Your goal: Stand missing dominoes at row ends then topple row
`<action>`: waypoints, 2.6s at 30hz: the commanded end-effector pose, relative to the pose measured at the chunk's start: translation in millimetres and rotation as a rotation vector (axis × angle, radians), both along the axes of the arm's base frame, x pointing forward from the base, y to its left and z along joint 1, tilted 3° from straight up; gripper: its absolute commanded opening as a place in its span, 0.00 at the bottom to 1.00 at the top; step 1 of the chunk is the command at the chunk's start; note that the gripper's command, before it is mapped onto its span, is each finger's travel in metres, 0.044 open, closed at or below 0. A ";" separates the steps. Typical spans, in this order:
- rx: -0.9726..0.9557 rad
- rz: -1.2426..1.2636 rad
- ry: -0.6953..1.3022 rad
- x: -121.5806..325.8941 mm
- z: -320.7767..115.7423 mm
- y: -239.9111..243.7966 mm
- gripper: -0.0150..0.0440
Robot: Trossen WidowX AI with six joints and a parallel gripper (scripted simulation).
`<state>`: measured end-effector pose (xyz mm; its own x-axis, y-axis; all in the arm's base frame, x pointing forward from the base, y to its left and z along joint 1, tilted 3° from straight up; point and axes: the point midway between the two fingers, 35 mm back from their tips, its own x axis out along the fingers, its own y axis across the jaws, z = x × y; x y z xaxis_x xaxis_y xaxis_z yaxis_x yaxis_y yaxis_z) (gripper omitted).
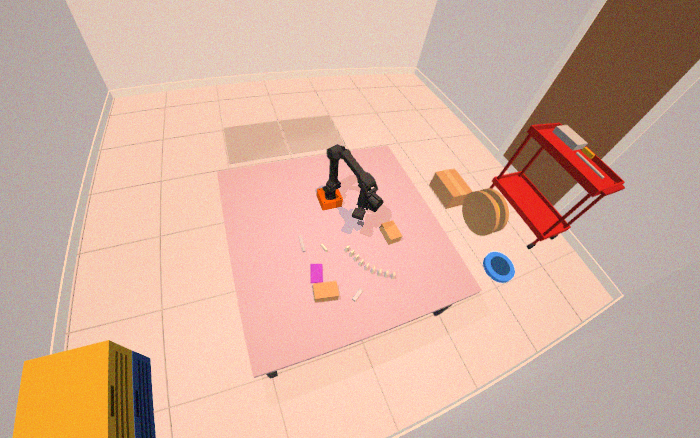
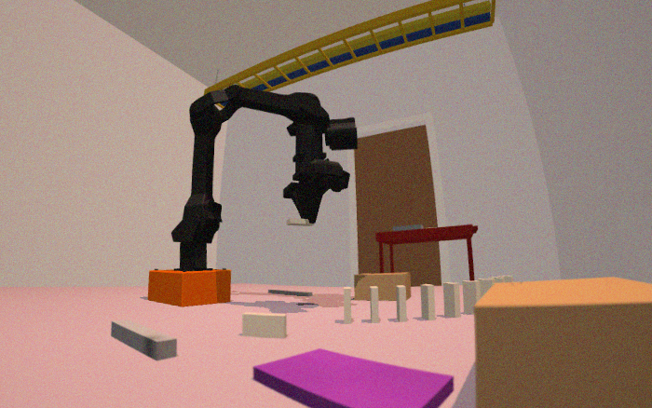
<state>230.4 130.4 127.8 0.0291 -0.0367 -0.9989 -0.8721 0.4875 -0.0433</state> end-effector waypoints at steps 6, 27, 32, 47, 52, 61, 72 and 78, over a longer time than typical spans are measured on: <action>0.137 -0.046 -0.017 7.7 -20.7 5.4 0.44; 0.579 -0.172 -0.161 39.6 -54.5 8.3 0.44; 0.675 -0.183 -0.207 44.0 -57.3 5.6 0.44; 0.937 -0.167 -0.363 44.5 -56.3 -7.9 0.44; 1.013 -0.145 -0.419 39.8 -53.7 -13.3 0.44; 1.133 -0.085 -0.523 24.7 -47.4 -22.8 0.44; 1.245 0.021 -0.647 -4.7 -38.6 -31.4 0.44; 1.279 0.074 -0.695 -19.8 -35.2 -33.3 0.44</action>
